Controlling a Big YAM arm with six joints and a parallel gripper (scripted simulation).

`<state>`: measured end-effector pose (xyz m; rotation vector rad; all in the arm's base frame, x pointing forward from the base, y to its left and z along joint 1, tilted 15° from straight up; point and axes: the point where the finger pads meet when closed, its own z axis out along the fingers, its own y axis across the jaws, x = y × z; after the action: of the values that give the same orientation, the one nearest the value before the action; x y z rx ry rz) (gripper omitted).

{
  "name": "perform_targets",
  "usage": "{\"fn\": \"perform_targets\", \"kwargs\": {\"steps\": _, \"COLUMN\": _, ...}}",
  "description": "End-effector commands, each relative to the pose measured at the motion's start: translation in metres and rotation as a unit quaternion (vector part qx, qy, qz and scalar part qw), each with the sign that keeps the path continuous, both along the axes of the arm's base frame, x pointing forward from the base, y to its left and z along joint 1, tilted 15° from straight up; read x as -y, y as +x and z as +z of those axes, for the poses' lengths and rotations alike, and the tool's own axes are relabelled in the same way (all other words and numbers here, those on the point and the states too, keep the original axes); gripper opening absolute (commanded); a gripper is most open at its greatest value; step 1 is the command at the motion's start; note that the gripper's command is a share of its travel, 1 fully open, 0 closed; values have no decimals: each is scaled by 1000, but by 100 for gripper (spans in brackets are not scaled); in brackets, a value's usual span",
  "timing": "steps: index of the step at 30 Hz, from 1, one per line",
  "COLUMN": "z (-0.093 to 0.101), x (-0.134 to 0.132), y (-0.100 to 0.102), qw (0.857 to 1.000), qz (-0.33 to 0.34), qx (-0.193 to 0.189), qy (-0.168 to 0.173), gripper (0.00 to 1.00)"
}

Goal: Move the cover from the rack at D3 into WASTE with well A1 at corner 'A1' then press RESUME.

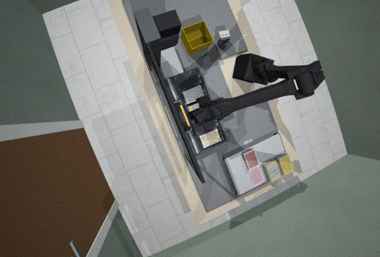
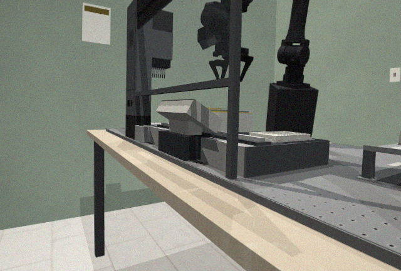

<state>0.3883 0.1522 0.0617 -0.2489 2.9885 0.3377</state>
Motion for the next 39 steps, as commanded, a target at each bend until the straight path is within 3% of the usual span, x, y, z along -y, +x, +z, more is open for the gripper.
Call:
{"fn": "perform_targets", "kwargs": {"steps": 1, "z": -14, "x": -6, "y": 1, "qw": 1000, "qz": -5, "qx": -2, "qy": -1, "gripper": 100}}
{"fn": "perform_targets", "kwargs": {"steps": 39, "z": -69, "x": -17, "y": 7, "qw": 1000, "qz": -7, "qx": -3, "qy": -1, "gripper": 100}}
